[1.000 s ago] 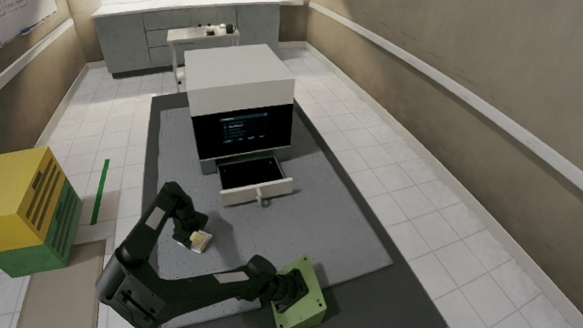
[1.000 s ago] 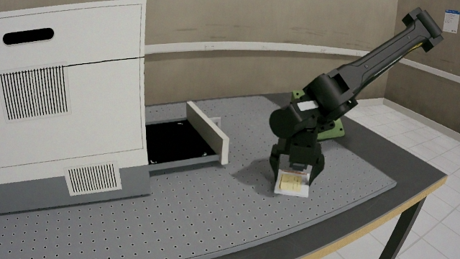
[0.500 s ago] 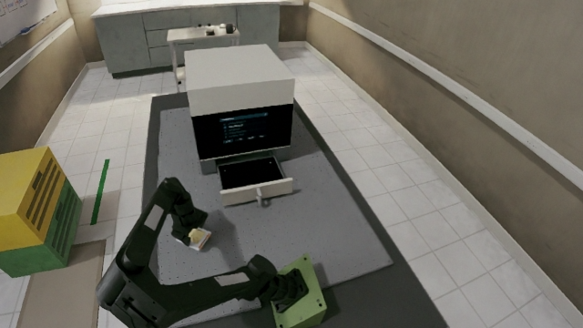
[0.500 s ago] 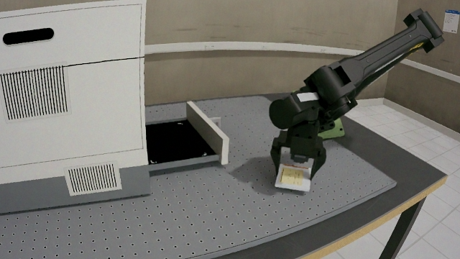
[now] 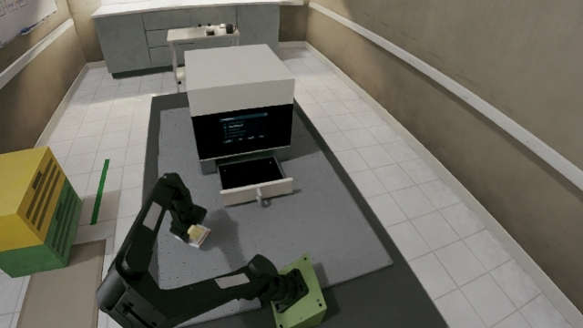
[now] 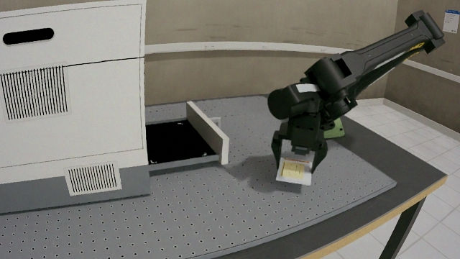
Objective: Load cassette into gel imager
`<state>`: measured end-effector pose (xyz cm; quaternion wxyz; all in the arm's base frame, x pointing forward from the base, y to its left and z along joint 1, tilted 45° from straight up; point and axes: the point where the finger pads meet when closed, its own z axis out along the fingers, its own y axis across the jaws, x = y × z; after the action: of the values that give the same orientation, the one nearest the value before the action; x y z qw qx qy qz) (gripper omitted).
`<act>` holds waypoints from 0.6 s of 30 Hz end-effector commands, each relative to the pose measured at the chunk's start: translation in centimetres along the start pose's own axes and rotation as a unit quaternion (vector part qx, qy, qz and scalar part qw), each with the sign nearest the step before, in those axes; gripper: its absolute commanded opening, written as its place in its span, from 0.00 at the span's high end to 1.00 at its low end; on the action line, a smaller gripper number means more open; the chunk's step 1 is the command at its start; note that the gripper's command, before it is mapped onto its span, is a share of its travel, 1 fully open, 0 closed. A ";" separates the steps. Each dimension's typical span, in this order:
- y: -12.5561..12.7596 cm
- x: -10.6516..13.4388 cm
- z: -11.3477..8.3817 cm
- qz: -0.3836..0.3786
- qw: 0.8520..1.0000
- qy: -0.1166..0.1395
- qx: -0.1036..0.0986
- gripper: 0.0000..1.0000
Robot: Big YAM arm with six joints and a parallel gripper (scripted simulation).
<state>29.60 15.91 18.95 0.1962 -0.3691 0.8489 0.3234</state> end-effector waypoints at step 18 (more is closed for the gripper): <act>-0.2 -1.8 -4.1 -0.022 1.000 -0.018 0.013 0.22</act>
<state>29.38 14.45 20.46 0.1959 -0.3688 0.8491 0.3236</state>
